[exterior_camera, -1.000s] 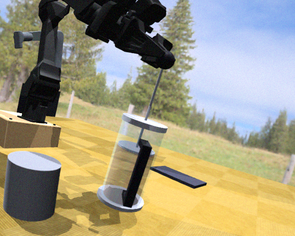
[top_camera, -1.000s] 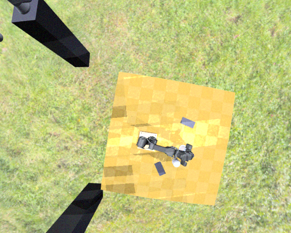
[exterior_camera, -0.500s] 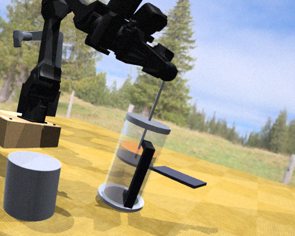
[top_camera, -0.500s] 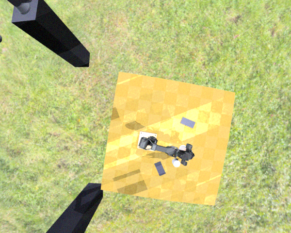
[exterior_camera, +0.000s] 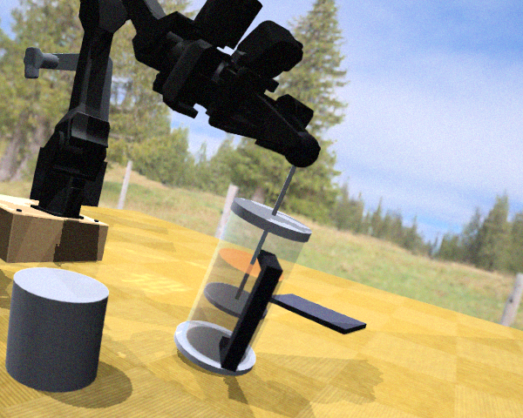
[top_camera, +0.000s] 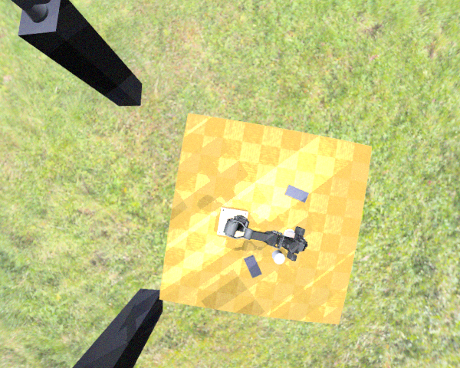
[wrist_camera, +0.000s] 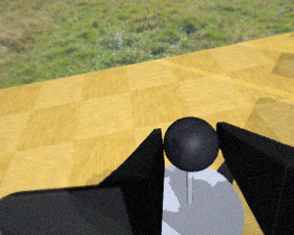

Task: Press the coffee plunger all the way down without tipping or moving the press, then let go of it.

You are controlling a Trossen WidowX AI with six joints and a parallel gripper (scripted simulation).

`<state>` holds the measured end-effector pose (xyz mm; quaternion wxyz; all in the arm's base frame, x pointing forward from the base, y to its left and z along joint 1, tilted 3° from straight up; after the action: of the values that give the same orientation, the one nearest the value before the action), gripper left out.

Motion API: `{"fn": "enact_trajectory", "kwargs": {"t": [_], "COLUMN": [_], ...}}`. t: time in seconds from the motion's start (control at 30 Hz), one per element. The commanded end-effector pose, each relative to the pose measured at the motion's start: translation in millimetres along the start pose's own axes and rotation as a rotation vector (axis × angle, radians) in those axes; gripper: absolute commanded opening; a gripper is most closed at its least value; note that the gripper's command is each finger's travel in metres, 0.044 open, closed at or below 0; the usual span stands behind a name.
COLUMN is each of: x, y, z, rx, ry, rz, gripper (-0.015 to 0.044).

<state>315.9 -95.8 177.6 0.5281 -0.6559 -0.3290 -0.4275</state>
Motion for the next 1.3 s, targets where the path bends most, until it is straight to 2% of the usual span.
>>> {"fn": "enact_trajectory", "kwargs": {"t": [0.0,1.27], "x": [-27.4,-18.8], "y": [8.7,16.7], "z": [3.6,2.3], "rx": [0.012,0.012], "ry": [0.012,0.012], "rz": [0.101,0.100], "gripper": [0.0129,0.0129]}}
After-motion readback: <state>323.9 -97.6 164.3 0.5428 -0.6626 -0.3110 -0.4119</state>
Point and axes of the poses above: the point midway between the two fingers, 35 mm back from their tips, its own y axis out along the fingers, its own z axis across the jaws, x = y × z, the point moved 5 cm from there along -y, back along the fingers, and after that the axes turned 7 degrees about -y, right-handed, at the moved point
